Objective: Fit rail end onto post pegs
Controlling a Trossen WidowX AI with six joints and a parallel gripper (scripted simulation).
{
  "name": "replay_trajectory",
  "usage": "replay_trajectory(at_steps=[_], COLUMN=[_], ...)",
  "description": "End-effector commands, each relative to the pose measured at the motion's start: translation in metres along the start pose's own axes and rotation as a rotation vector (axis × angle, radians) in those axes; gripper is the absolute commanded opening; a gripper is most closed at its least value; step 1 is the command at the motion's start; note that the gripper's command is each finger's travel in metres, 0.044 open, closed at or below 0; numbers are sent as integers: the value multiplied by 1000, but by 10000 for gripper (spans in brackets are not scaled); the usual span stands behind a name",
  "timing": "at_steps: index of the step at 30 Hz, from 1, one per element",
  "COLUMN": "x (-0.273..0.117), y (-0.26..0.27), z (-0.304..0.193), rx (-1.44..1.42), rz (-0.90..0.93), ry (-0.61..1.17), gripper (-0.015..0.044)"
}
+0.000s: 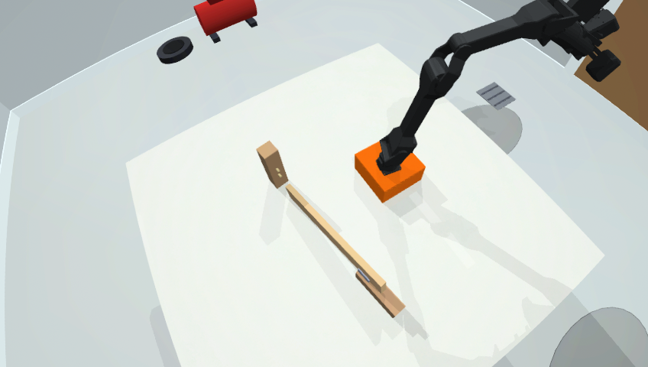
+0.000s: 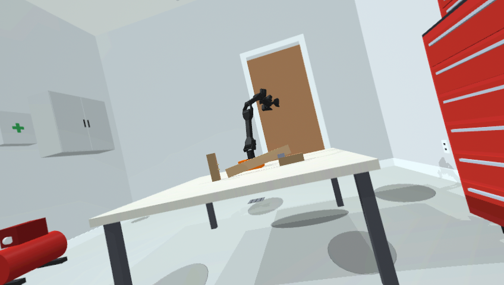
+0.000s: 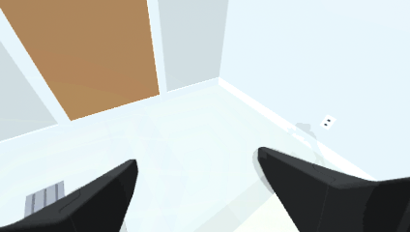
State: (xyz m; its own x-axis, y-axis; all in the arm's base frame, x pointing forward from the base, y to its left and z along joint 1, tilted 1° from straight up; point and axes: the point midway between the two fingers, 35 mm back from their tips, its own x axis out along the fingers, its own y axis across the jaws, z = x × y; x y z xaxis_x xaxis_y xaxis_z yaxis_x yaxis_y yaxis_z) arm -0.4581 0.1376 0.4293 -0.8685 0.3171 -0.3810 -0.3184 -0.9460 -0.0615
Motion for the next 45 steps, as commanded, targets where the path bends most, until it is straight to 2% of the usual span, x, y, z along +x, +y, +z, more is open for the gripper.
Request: replay_trajectory(at_steps=[1,2,11,20,27,33,45], x=[0,1,-6,-57,-123,-191,-353], y=[-3,-12,-162,-295,-365,-404,-407], z=[-1,-4,-63,-147,-217,-286,-429], rx=[-2,-7,-75,-69,-2,51,253], rz=[-6,-22,-290,-509,-627,-689,-741], ry=[3,10,180,405,561,721,1014], gripper=[426,440,440,440,440,440,440])
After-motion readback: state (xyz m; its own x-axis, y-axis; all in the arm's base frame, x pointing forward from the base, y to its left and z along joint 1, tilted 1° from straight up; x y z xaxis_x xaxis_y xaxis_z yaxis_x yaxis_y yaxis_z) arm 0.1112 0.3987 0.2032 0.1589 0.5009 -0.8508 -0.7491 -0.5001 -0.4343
